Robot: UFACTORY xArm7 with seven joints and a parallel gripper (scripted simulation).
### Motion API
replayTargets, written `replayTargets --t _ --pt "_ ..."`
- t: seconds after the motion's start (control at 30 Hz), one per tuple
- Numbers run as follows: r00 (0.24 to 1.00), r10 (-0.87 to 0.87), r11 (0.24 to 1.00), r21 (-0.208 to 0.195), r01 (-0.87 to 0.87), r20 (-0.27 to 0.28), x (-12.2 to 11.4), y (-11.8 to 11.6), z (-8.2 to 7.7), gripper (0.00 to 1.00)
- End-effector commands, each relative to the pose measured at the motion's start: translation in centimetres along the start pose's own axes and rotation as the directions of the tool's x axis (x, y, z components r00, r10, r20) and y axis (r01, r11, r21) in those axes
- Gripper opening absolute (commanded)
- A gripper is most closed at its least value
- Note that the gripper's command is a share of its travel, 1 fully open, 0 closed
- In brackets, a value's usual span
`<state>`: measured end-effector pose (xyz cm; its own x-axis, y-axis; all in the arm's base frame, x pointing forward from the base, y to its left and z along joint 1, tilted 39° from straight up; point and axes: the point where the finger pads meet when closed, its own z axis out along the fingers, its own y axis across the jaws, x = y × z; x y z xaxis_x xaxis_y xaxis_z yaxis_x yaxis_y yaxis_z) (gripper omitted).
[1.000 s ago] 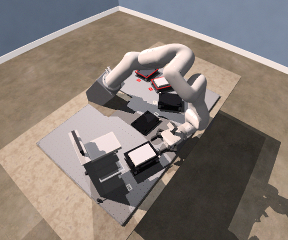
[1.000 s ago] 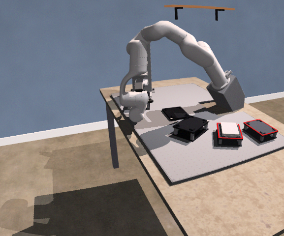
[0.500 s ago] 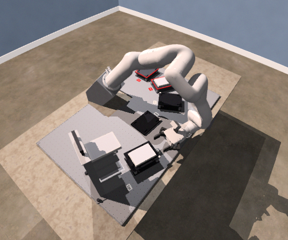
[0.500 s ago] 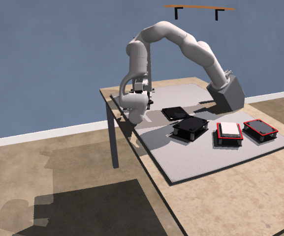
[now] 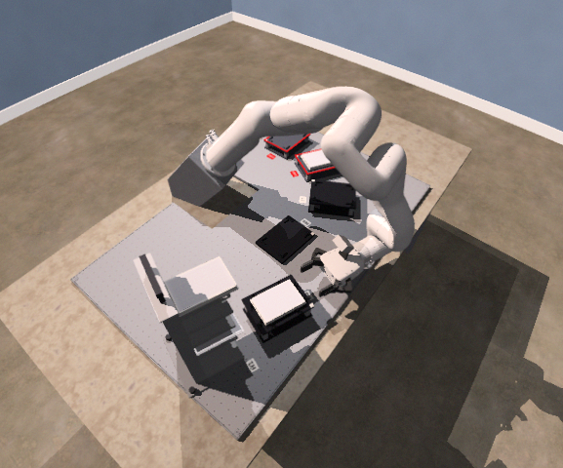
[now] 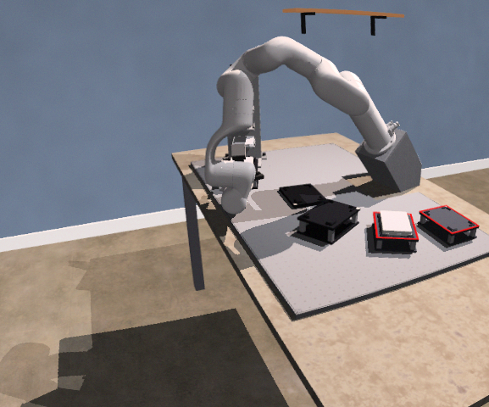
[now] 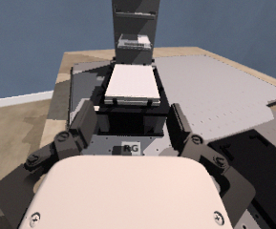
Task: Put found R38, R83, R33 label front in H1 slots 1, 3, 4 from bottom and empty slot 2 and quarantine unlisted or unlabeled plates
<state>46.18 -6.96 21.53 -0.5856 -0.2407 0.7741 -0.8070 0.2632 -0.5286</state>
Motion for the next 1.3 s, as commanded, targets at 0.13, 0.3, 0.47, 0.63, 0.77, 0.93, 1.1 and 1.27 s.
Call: replayTargets --t 0.13,0.3,0.47,0.63,0.77,0.93,1.1,1.27 --pt "1.000 0.003 1.000 0.000 -0.003 0.000 0.3 -0.1 0.0 1.00" --pt "1.000 0.003 1.000 0.000 -0.003 0.000 1.7 -0.1 0.2 1.00" --pt "1.000 0.003 1.000 0.000 -0.003 0.000 3.0 -0.1 0.3 1.00" --pt "1.000 0.003 1.000 0.000 -0.003 0.000 3.8 -0.1 0.4 1.00" --pt "1.000 0.003 1.000 0.000 -0.003 0.000 4.8 -0.1 0.6 1.00" --pt "1.000 0.003 1.000 0.000 -0.003 0.000 6.2 -0.1 0.8 1.00" --pt "1.000 0.003 1.000 0.000 -0.003 0.000 7.5 -0.1 0.9 1.00" --pt "1.000 0.003 1.000 0.000 -0.003 0.000 8.3 -0.1 1.0 1.00"
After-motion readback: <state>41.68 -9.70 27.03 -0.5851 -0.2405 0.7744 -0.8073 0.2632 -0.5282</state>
